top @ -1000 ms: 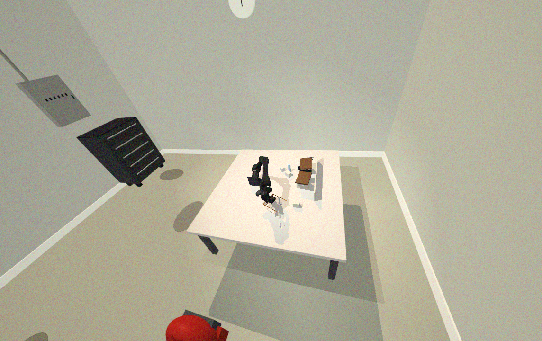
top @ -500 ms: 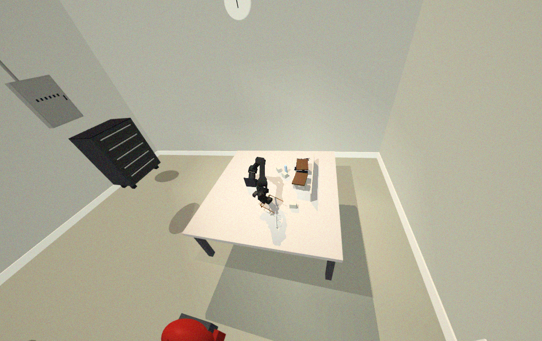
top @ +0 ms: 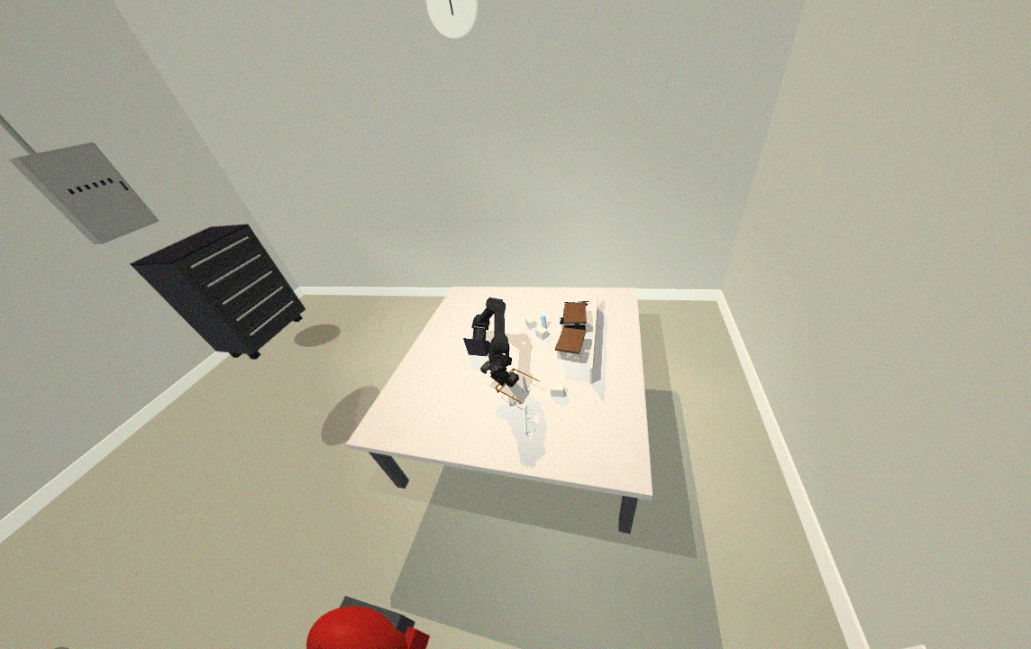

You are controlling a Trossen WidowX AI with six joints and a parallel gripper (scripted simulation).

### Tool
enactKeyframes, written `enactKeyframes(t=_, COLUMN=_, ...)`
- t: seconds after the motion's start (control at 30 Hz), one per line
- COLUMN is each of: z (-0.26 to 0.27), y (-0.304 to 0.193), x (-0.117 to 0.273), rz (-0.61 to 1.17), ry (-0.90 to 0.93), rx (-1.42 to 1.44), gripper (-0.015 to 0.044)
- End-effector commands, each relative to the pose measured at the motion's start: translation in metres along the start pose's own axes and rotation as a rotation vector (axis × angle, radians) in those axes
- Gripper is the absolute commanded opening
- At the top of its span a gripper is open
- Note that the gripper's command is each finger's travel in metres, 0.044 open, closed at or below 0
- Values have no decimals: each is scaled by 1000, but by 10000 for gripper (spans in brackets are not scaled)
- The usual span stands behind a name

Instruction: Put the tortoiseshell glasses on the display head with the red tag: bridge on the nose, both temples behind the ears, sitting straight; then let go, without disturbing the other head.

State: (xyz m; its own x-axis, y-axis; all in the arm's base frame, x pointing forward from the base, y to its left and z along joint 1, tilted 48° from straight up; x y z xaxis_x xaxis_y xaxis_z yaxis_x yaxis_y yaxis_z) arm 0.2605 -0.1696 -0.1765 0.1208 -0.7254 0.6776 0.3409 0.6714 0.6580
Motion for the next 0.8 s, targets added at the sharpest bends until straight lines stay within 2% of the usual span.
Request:
enactKeyframes(t=0.0, z=-3, y=0, x=20, rz=10, ry=-16, rx=6, gripper=0)
enactKeyframes(t=0.2, z=-1, y=3, x=54, rz=10, ry=-15, rx=5, gripper=0)
enactKeyframes(t=0.4, z=-1, y=12, x=57, rz=11, ry=-16, rx=-15, gripper=0)
enactKeyframes(t=0.77, z=7, y=70, x=65, rz=13, ry=-19, rx=-145, gripper=0)
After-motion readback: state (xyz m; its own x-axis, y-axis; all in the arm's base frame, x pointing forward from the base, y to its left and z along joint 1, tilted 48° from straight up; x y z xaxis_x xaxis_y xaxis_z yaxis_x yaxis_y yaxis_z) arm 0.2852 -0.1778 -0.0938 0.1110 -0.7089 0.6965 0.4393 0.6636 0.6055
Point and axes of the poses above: the point midway between the two fingers, 35 mm back from their tips, its own x axis back along the fingers, its own z axis across the jaws, y = z × x, the point moved 1 cm from there along x, back along the fingers, and after that the axes turned 6 degrees about -x, right-handed, at the moved point
